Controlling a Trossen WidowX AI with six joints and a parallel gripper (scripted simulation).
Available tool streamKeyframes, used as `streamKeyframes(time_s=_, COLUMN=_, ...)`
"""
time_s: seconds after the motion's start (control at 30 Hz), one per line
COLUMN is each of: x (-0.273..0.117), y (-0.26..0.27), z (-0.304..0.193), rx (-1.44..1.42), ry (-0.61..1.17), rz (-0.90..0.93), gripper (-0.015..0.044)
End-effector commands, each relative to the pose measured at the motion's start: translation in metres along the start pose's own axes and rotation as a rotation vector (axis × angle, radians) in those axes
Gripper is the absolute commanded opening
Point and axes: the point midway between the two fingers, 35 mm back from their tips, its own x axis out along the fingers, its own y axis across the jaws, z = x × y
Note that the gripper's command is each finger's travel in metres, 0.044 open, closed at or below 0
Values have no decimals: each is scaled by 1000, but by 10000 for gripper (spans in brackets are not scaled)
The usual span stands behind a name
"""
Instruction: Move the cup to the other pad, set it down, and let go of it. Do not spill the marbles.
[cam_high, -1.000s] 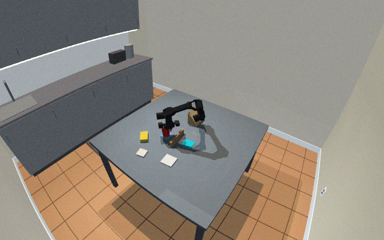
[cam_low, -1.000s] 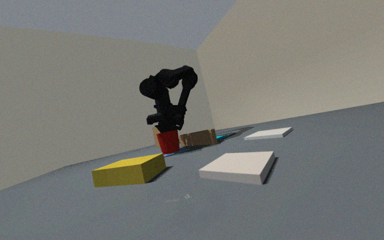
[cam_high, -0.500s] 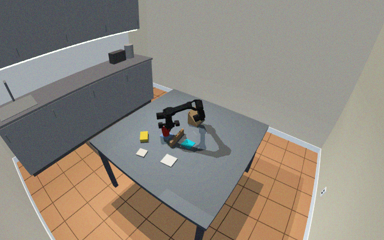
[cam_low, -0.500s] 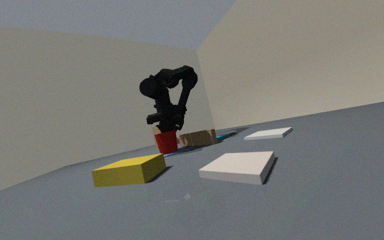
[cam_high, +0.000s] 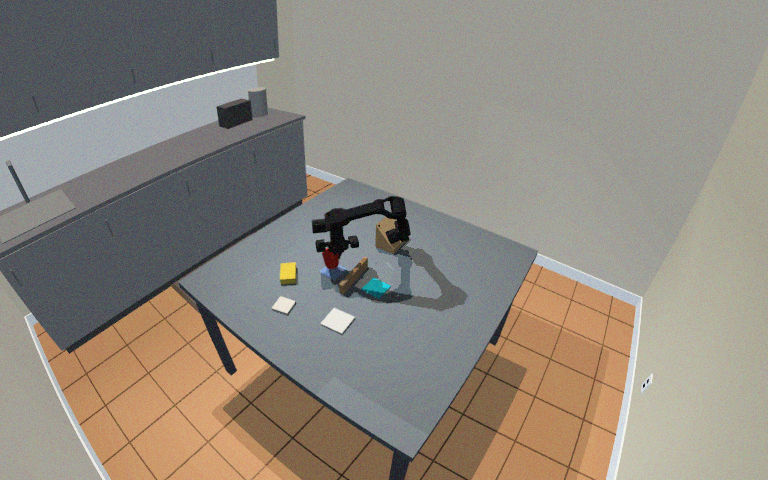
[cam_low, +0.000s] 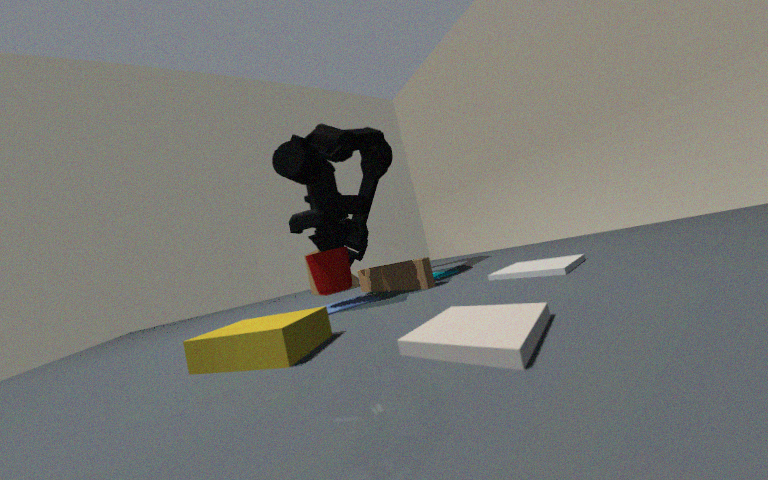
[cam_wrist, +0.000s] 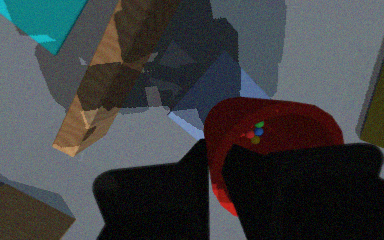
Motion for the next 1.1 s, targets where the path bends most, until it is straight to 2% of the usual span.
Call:
streamKeyframes(time_s=0.0, x=-13, y=-1, z=0, rx=-6, ry=3, rz=-7, gripper=0)
streamKeyframes(time_s=0.43, x=-49, y=0, z=0, rx=-4, ry=2, rz=-4, gripper=0)
streamKeyframes(time_s=1.07, x=-47, y=0, z=1, rx=2, ry=-2, rz=-3, gripper=0)
